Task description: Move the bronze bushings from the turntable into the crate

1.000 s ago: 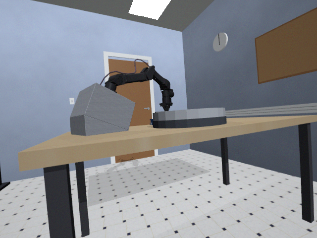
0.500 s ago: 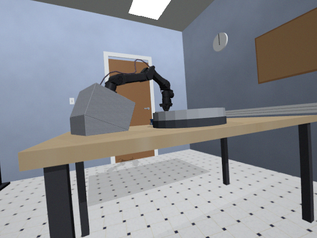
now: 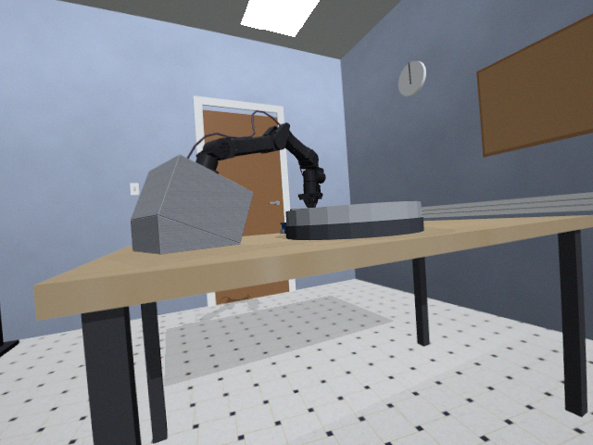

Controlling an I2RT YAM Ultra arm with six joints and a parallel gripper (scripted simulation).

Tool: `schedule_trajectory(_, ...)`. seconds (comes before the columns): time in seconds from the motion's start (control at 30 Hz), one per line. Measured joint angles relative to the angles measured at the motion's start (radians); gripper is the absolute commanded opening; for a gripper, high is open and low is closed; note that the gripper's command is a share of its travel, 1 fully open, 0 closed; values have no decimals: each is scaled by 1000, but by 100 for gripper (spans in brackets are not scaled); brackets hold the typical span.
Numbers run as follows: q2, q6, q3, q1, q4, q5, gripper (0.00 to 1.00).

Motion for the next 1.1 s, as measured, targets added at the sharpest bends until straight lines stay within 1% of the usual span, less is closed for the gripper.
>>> schedule_trajectory(0.83,0,1,0,0,0,0,0)
schedule_trajectory(1.1,8,2,22,0,-3,0,0)
